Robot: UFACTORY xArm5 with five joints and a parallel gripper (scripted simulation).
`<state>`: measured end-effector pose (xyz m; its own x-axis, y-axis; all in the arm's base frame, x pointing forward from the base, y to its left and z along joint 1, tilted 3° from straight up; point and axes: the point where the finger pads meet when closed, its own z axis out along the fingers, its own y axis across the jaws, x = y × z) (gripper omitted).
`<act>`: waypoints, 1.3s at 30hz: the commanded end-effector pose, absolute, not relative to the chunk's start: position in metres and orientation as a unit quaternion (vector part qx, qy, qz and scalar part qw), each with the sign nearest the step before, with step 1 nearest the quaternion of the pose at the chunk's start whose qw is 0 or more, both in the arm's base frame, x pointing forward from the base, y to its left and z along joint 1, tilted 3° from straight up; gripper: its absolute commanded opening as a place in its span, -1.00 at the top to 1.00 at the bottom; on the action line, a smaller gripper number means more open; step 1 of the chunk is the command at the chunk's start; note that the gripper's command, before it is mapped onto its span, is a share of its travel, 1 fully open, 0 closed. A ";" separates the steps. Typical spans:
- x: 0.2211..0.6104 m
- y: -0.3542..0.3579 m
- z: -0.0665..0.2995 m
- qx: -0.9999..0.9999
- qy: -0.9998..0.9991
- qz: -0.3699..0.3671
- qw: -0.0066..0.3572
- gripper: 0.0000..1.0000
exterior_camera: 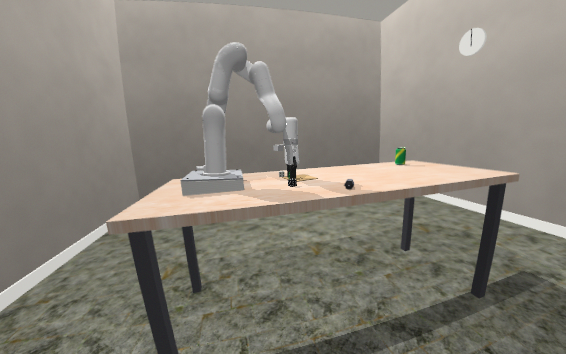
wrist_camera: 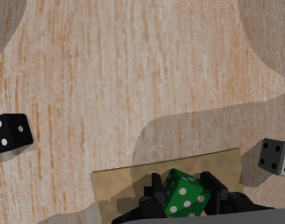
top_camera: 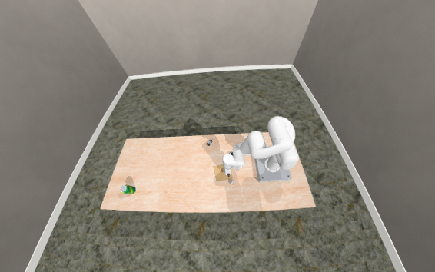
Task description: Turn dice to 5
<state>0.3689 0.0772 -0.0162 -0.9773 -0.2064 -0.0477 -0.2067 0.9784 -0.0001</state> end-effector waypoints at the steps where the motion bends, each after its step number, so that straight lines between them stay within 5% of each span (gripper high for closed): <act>1: 0.370 0.078 -0.015 -0.104 0.994 0.003 0.025 0.47; 25: 0.370 0.078 -0.015 -0.104 0.994 0.003 0.025 0.47; 39: 0.370 0.078 -0.015 -0.104 0.994 0.003 0.025 0.14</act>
<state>0.3689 0.0772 -0.0162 -0.9773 -0.2064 -0.0476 -0.2067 0.9784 -0.0001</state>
